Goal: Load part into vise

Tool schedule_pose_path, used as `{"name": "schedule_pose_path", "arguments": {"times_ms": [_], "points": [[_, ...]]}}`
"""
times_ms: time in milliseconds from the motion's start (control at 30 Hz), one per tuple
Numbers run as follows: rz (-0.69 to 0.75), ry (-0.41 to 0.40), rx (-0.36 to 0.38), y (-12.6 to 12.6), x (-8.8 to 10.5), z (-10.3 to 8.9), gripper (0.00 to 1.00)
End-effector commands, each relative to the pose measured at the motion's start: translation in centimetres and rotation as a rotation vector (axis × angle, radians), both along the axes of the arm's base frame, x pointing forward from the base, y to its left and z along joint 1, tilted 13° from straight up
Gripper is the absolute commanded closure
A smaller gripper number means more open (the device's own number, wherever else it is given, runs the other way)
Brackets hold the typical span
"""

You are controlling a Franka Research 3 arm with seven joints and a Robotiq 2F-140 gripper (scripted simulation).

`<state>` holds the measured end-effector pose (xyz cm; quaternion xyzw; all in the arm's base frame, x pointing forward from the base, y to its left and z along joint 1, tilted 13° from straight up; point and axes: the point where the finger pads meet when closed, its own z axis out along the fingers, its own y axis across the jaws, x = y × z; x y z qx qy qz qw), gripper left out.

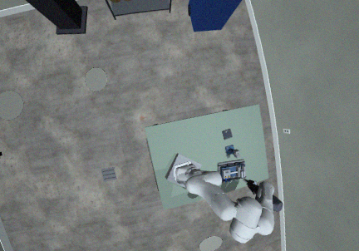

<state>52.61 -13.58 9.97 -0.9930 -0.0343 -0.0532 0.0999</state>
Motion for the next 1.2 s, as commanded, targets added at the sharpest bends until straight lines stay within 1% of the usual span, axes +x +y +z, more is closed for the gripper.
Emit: {"name": "schedule_pose_path", "arguments": {"times_ms": [0, 400, 1167], "points": [[-0.017, -0.003, -0.004, -0.04, 0.26, -0.4, 1.0], [-0.017, -0.003, -0.004, 0.07, 0.32, -0.95, 1.0], [-0.017, -0.003, -0.004, 0.08, 0.32, -0.99, 1.0]]}}
